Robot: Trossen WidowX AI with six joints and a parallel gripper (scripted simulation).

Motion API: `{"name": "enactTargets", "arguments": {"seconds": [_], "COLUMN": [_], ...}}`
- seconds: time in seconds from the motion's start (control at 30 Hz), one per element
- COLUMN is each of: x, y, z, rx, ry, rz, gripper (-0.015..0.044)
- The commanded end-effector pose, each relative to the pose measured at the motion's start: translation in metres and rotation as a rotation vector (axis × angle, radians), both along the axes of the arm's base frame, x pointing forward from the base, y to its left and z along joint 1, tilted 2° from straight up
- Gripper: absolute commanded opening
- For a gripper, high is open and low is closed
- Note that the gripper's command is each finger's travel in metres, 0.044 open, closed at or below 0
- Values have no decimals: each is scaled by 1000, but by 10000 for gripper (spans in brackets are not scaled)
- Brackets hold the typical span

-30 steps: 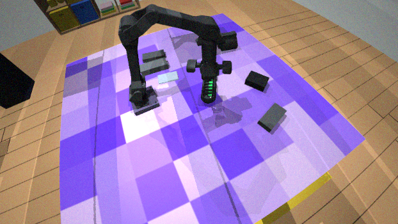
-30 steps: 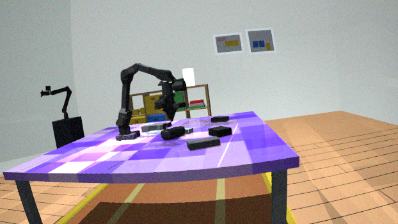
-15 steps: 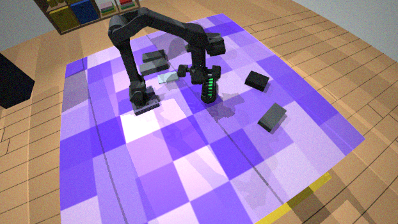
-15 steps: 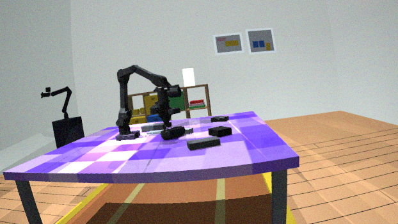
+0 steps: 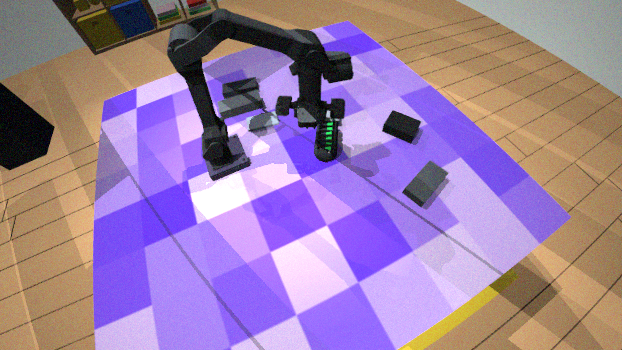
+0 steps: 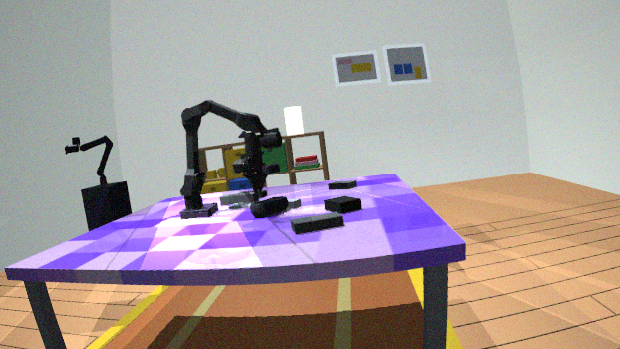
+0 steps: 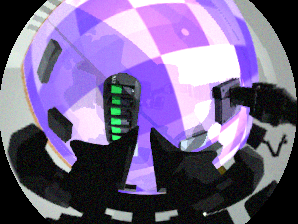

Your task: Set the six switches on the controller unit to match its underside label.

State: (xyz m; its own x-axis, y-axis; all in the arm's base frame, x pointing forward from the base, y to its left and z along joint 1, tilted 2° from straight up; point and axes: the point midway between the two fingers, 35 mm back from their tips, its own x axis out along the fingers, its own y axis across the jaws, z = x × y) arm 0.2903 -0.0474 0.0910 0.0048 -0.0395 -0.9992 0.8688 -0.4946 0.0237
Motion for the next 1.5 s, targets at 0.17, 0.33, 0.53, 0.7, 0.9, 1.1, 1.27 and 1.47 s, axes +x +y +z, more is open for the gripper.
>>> {"name": "enactTargets", "arguments": {"seconds": [0.17,0.33,0.53,0.7,0.9,1.1,1.27,1.47], "x": [1,1,1,1,1,2,2,2], "y": [1,1,1,1,1,1,1,1], "z": [33,33,33,33,33,32,32,32], "rx": [-3,-3,-3,-3,-3,-4,-4,-4], "ry": [-23,-23,-23,-23,-23,-23,-23,-23], "rz": [-2,-2,-2,-2,-2,1,1,1], "gripper": [315,184,26,0,0,53,184,341]}}
